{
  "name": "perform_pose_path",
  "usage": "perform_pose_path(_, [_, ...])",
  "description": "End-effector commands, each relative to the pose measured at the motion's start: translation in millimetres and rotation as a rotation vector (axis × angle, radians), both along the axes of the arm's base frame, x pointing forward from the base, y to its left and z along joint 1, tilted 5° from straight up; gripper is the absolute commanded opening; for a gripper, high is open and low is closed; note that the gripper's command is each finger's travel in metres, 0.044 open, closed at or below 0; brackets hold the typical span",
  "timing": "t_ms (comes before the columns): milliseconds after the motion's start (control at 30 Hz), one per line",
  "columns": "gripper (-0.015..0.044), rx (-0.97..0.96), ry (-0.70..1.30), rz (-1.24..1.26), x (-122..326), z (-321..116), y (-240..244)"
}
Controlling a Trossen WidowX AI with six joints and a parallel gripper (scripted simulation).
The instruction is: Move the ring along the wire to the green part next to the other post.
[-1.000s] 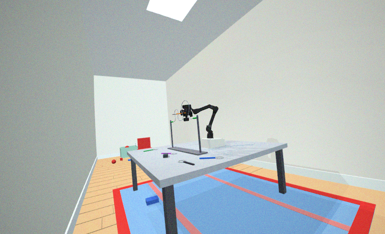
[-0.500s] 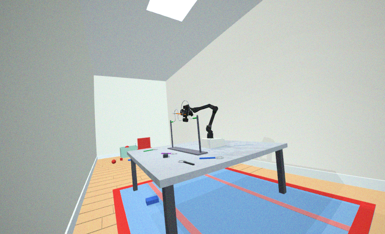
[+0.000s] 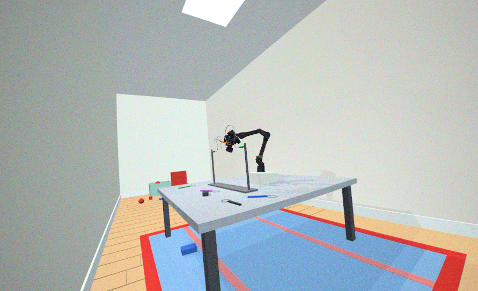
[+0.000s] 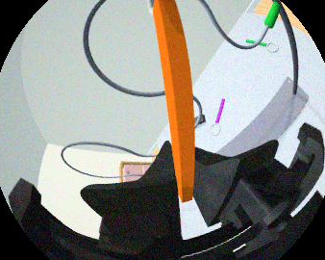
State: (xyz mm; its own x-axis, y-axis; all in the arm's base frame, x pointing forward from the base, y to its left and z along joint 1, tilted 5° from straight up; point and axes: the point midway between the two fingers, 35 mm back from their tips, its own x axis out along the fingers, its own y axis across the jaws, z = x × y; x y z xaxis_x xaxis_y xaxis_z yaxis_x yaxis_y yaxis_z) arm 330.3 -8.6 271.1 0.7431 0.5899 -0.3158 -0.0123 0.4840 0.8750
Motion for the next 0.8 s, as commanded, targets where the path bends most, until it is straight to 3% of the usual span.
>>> perform_pose_path(0, [-0.015,-0.089,-0.022,0.005,0.7,-2.4,-2.9])
perform_pose_path(767, [-0.015,-0.57,-0.113,0.023,4.1,-24.1,-25.4])
